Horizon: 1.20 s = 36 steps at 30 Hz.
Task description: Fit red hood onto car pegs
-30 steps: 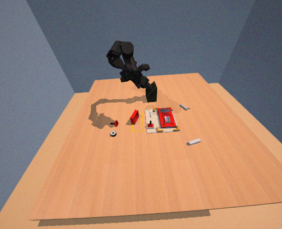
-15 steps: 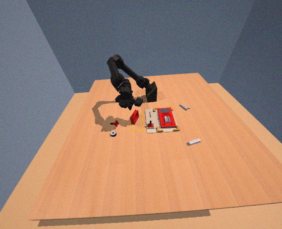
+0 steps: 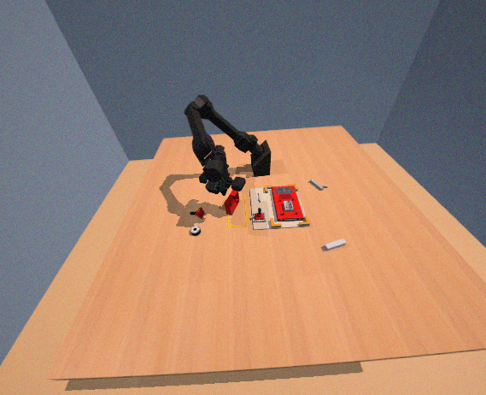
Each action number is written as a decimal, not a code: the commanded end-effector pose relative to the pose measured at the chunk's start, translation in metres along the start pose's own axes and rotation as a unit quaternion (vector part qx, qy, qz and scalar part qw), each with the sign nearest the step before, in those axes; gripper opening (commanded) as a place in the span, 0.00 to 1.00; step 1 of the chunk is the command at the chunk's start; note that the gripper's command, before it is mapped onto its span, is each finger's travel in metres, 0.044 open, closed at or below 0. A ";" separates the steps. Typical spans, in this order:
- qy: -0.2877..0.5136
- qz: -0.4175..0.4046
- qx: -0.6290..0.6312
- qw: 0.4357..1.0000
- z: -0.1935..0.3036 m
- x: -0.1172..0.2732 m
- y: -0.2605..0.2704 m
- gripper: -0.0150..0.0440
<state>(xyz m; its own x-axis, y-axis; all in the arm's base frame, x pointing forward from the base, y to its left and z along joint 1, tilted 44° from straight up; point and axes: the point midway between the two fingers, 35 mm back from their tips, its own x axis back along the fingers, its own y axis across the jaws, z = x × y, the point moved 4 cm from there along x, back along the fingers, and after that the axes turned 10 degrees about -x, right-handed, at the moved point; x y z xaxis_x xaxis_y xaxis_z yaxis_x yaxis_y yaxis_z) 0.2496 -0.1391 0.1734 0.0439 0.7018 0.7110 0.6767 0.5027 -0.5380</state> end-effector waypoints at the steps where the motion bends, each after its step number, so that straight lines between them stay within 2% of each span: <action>1: 0.005 0.002 0.005 1.000 0.004 -0.019 -0.001 0.25; 36: 0.006 0.001 0.004 1.000 0.005 -0.020 0.019 0.25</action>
<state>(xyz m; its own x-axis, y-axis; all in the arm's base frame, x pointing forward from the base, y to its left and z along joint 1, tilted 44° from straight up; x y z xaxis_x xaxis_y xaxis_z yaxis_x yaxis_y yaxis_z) 0.2551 -0.1426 0.1475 0.0571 0.6956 0.7161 0.6660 0.5078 -0.5464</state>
